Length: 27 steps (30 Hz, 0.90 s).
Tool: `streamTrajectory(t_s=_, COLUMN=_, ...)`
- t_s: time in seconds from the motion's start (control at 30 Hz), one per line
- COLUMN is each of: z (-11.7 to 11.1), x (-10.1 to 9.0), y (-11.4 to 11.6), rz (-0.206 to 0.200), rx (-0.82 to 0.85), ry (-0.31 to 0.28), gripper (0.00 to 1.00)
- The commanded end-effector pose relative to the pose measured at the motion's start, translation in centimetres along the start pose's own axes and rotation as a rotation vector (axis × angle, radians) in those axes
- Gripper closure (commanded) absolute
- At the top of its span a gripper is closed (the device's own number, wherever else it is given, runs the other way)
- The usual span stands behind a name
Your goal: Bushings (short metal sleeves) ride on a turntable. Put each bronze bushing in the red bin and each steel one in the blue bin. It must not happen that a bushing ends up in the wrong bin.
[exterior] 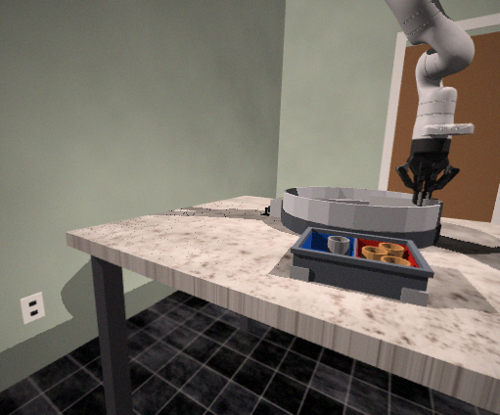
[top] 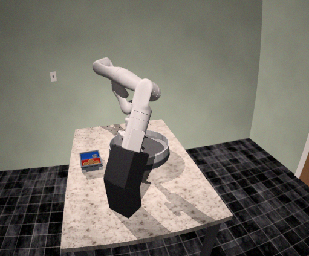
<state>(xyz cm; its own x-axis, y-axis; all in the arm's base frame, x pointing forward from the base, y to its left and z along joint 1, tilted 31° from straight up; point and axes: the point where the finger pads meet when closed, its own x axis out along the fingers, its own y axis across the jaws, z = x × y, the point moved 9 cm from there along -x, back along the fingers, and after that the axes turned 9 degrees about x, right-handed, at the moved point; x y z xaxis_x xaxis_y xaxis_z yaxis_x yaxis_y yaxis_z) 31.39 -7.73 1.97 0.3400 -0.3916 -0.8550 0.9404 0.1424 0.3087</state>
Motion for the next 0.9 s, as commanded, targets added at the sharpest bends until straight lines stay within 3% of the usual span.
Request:
streamTrajectory(t_s=0.0, z=-0.01, x=-0.24, y=0.01, rz=0.001, rx=0.000, ry=0.000, gripper=1.00)
streamTrajectory(t_s=0.87, z=-0.01, x=-0.84, y=0.01, rz=0.001, rx=0.000, ry=0.000, gripper=1.00)
